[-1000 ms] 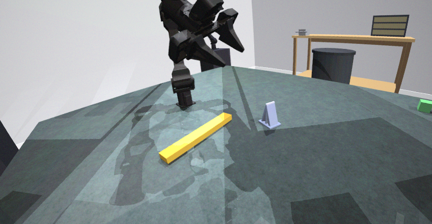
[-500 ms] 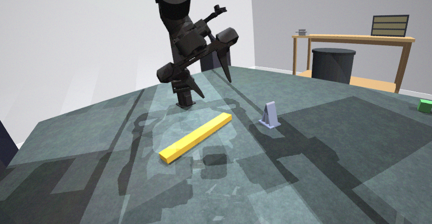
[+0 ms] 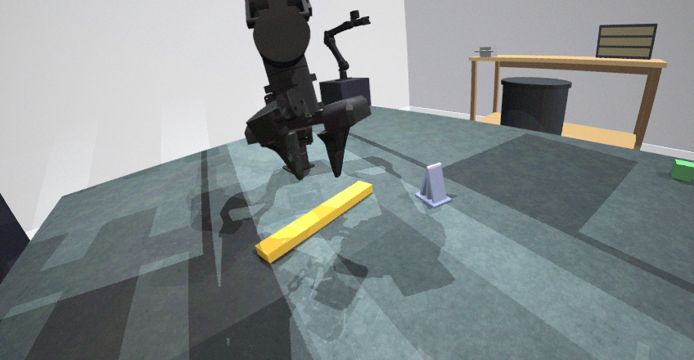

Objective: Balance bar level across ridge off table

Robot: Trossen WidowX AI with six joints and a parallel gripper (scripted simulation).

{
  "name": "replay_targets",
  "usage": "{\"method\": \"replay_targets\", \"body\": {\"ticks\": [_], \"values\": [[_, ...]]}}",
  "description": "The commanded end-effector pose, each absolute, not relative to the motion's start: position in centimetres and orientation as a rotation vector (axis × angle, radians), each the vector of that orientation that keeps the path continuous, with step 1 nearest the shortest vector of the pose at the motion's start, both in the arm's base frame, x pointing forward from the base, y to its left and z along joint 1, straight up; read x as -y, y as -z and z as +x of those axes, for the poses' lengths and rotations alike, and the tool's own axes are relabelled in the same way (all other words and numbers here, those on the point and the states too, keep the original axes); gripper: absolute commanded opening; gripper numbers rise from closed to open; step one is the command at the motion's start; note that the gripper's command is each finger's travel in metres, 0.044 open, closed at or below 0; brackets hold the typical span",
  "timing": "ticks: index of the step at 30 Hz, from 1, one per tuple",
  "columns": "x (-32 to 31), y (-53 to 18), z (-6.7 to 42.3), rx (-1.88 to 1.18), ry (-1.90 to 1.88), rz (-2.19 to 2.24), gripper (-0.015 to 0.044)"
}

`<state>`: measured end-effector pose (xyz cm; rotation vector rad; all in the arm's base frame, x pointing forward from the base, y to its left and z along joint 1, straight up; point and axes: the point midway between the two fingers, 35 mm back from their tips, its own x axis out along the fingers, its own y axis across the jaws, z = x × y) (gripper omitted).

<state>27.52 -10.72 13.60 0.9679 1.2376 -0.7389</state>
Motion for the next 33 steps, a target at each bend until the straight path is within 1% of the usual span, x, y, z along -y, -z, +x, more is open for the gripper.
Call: {"method": "replay_targets", "body": {"ticks": [1,7,13,21,33], "values": [[11.5,-12.7,26.6,-1.254,0.893,1.027,0.0315],[12.2,-11.7,25.4,-1.263,1.07,1.08,0.0315],[12.2,-11.4,25.4,-1.263,1.07,1.08,0.0315],[12.2,-7.3,25.5,-1.263,1.07,1.08,0.0315],[12.2,-6.2,25.6,-1.263,1.07,1.08,0.0315]]}}
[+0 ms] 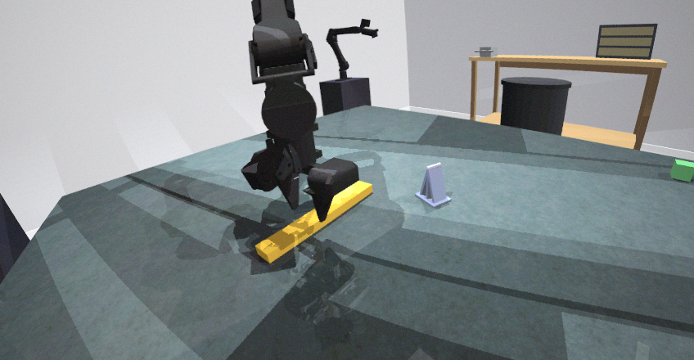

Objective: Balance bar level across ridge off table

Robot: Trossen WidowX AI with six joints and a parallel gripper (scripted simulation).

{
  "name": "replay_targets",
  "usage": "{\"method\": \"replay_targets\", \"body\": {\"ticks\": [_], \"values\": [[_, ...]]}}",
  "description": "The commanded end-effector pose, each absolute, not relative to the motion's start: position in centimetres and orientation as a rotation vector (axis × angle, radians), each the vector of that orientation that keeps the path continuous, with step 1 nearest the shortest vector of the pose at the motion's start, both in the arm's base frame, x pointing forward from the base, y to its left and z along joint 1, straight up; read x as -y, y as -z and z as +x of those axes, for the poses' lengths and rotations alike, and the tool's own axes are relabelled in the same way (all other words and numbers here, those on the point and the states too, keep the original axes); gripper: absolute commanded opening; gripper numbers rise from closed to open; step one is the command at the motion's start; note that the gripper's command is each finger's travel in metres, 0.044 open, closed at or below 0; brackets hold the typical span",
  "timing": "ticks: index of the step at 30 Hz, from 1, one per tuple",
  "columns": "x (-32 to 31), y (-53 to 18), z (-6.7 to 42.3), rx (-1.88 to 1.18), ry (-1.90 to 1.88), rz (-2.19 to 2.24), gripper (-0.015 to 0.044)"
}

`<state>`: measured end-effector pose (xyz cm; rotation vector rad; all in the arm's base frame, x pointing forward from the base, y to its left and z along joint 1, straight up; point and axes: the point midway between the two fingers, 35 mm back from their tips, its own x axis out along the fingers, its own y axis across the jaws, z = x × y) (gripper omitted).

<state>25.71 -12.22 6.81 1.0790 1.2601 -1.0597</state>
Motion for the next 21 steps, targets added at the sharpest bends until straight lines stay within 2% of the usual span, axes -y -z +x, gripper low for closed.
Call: {"method": "replay_targets", "body": {"ticks": [1,21], "values": [[12.2,-6.0,25.6,-1.263,1.07,1.08,0.0315],[12.2,-4.6,25.6,-1.263,1.07,1.08,0.0315]]}}
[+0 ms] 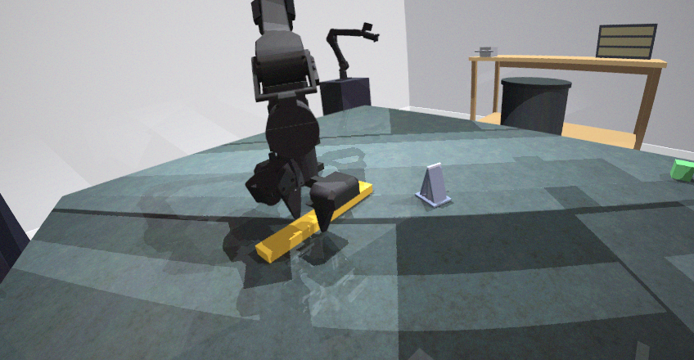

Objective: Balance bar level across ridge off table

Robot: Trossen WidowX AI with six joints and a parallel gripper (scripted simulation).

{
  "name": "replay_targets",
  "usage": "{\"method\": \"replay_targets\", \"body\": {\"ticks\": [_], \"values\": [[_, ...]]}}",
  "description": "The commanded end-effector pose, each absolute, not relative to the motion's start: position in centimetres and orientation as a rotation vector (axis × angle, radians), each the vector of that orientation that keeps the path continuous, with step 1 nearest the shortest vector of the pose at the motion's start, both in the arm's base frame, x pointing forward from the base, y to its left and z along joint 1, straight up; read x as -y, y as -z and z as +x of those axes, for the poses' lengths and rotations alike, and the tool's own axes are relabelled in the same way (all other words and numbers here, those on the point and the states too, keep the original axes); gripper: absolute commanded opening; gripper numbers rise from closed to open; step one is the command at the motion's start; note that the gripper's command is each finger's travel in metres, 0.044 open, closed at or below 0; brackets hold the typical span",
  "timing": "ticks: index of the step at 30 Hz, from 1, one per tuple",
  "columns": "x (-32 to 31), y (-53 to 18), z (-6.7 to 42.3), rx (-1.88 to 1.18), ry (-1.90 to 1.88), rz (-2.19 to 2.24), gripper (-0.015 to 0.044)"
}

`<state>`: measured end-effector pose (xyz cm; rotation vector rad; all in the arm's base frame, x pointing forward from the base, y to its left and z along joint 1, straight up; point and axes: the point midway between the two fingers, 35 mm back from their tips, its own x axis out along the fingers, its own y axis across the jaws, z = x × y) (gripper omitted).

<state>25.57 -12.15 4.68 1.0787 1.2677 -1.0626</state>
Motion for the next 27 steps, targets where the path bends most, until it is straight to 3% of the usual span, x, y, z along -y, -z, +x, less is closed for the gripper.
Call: {"method": "replay_targets", "body": {"ticks": [1,2,8,16,20,27], "values": [[12.2,-4.6,25.6,-1.263,1.07,1.08,0.0315],[12.2,-4.6,25.6,-1.263,1.07,1.08,0.0315],[12.2,-4.7,25.6,-1.267,1.063,1.079,0.0158],[12.2,-4.7,25.6,-1.267,1.063,1.079,0.0104],[12.2,-5.3,25.7,-1.267,1.063,1.079,0.0],[12.3,-7.0,25.9,-1.266,1.064,1.079,0.0]]}}
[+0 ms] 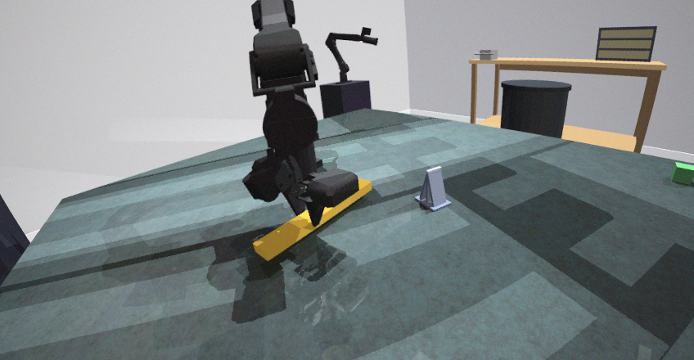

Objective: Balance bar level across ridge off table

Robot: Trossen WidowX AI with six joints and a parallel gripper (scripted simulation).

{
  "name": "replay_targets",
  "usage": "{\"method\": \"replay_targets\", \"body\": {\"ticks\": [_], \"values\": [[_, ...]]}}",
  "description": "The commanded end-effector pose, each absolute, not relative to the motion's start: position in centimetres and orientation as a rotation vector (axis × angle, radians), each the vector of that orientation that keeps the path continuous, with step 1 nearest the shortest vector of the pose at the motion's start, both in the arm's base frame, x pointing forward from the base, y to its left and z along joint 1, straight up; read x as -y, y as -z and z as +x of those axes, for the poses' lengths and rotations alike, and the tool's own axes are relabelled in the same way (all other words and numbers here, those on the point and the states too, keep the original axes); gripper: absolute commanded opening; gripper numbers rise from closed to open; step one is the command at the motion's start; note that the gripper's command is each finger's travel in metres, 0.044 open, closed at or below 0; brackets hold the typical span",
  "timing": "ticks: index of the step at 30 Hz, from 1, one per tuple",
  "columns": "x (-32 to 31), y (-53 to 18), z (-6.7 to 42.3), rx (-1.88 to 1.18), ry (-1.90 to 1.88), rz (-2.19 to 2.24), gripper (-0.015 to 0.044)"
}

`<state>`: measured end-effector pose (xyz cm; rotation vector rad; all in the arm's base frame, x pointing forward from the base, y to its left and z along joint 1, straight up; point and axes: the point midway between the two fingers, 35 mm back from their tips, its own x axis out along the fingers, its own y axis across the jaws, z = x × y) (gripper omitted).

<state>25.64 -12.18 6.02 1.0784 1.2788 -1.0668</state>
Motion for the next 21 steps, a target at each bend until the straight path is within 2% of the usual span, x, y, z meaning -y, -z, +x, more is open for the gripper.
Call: {"method": "replay_targets", "body": {"ticks": [1,21], "values": [[12.4,-7.3,26.0,-1.266,1.064,1.079,0.0],[12.4,-12.4,26.0,-1.264,1.067,1.08,0.0]]}}
